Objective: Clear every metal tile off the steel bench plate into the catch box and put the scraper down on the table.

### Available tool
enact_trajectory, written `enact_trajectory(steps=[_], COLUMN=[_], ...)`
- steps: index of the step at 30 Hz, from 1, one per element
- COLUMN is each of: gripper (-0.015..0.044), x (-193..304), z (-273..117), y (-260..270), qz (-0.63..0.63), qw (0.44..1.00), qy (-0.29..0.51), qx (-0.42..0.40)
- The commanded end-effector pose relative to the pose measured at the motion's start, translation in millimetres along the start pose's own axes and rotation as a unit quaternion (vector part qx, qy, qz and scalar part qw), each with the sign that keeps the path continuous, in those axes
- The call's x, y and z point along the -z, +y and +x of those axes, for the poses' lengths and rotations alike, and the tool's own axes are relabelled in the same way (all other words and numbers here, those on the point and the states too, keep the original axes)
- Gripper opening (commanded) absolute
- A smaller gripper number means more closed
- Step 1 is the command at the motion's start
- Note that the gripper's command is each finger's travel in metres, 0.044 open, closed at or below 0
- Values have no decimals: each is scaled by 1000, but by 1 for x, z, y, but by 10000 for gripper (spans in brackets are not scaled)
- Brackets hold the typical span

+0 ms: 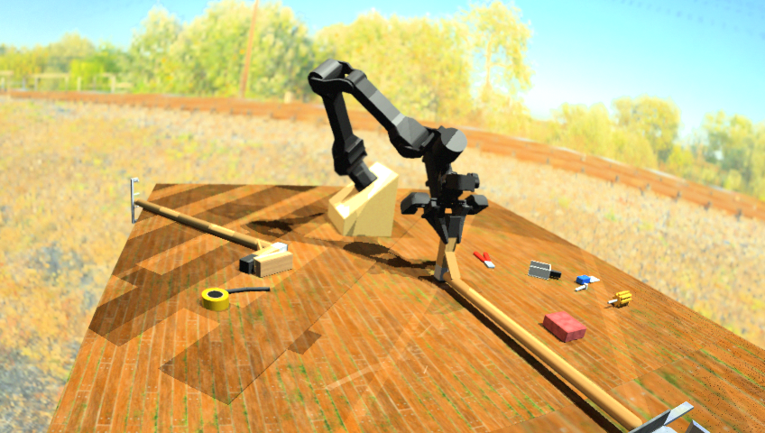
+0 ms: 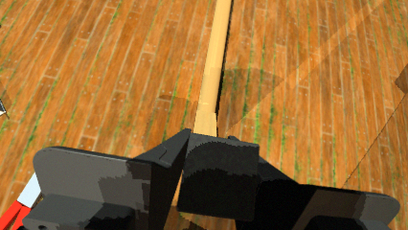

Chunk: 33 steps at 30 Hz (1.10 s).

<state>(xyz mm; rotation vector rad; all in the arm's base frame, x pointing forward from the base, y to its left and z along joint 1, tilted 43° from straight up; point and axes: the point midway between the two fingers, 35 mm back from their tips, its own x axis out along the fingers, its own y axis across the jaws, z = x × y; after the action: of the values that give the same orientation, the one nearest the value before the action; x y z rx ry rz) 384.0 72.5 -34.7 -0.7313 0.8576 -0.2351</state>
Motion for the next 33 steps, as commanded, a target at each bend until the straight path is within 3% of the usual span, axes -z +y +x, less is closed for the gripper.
enact_trajectory(steps=[1,33], gripper=[0,0], x=[-9,-37], z=[3,23], y=[-1,5], qz=[6,6], qw=[1000,1000], qy=[-5,-6], qx=[1,1])
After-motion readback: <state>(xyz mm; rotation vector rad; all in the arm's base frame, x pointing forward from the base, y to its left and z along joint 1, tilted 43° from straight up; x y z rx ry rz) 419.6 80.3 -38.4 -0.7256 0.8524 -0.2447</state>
